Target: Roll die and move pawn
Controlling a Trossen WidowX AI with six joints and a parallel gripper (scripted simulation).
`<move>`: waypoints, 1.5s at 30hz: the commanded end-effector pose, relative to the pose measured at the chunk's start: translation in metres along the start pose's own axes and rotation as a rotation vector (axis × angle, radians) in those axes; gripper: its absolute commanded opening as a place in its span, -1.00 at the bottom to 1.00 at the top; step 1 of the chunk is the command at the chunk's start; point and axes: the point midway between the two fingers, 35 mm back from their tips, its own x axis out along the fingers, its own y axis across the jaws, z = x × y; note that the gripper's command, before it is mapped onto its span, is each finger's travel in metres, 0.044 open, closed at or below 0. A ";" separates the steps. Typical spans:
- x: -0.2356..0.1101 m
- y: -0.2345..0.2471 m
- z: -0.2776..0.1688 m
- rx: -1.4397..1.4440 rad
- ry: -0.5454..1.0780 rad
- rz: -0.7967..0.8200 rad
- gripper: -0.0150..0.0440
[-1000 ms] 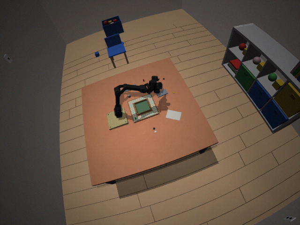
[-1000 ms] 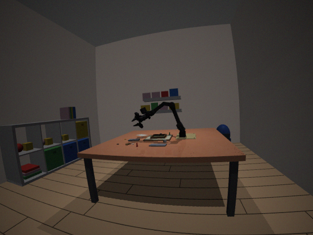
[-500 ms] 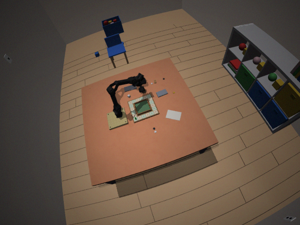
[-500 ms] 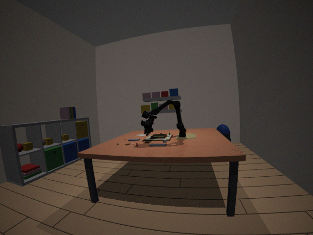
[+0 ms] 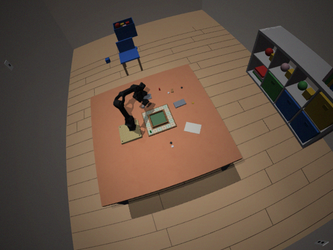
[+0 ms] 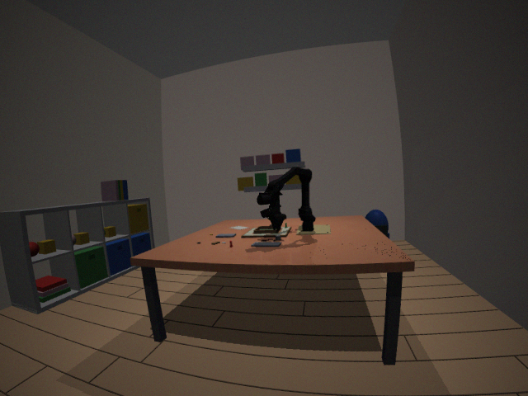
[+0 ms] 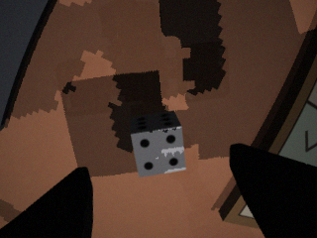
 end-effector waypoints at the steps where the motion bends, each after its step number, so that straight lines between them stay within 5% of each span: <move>1: 0.000 -0.002 -0.007 -0.024 0.015 -0.022 0.44; 33: 0.047 -0.002 -0.010 -0.024 0.015 -0.022 0.44; 39: 0.047 -0.002 -0.010 -0.024 0.015 -0.022 -0.09; 45: 0.047 -0.002 -0.010 -0.024 0.015 -0.022 -0.23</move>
